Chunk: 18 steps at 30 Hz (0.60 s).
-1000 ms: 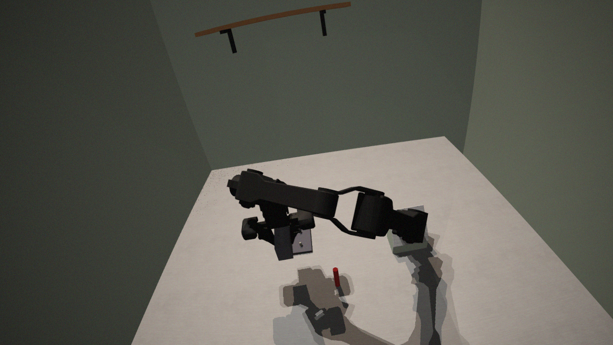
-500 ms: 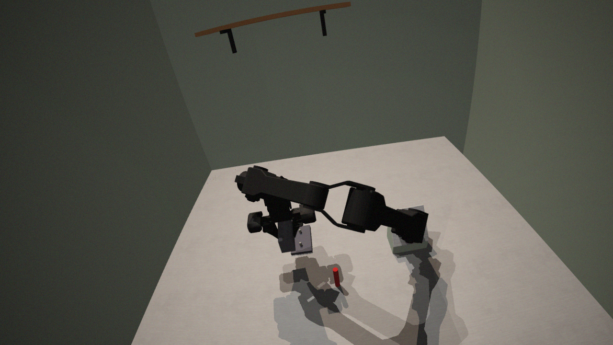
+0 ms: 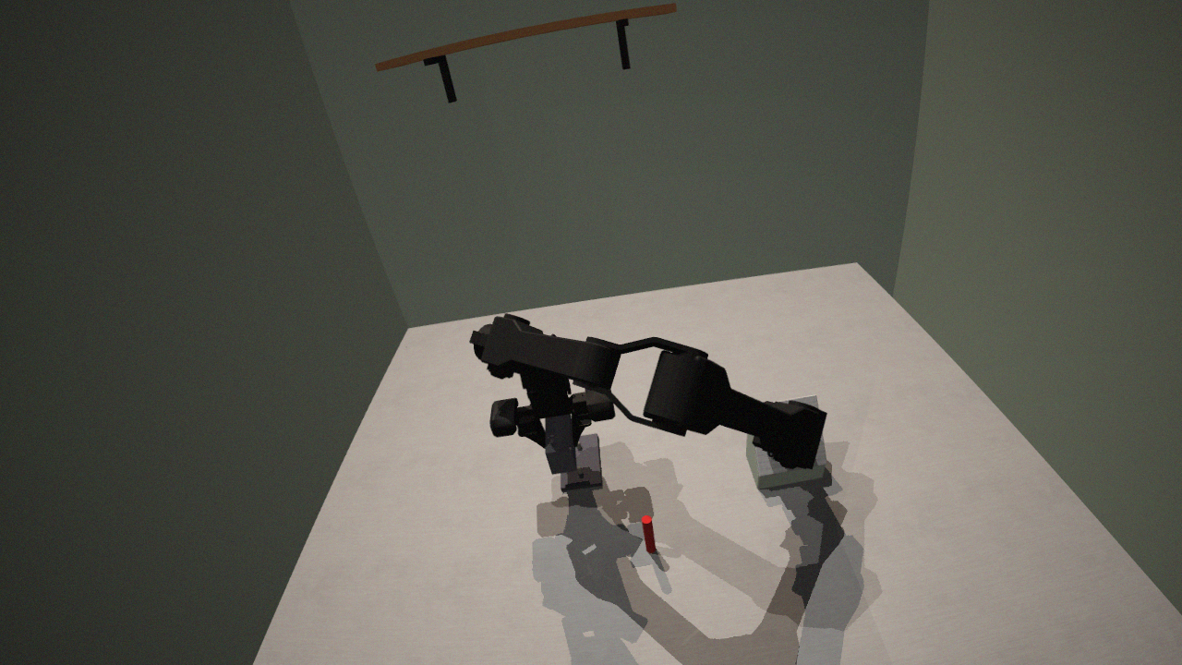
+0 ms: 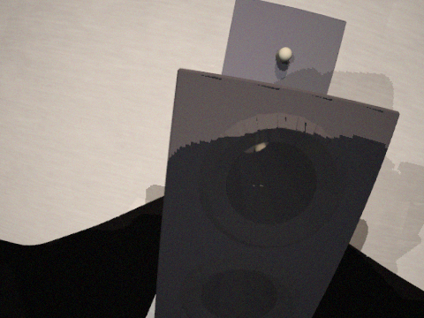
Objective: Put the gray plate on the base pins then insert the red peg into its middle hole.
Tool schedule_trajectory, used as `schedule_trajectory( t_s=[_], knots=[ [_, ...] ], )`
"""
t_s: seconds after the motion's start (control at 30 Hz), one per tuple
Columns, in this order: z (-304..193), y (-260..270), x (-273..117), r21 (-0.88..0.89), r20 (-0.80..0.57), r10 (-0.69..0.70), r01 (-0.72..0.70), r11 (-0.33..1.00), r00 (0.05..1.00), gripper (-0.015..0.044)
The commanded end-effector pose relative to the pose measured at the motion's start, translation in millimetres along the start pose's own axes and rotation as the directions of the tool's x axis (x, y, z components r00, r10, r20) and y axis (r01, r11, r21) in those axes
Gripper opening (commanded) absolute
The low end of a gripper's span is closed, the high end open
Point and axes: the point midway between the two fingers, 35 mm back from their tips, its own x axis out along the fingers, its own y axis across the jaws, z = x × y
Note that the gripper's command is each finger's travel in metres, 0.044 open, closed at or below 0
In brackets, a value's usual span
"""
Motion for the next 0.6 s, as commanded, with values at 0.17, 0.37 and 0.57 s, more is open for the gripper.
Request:
schedule_trajectory(
  t_s=[0.17,0.37,0.57],
  knots=[
    [27,-12,17,0.019,0.000,-0.008,0.008,1.000,1.000,0.0000],
    [38,-17,24,0.026,-0.001,-0.008,0.008,1.000,1.000,0.0000],
    [38,-17,24,0.026,-0.001,-0.008,0.008,1.000,1.000,0.0000]
  ],
)
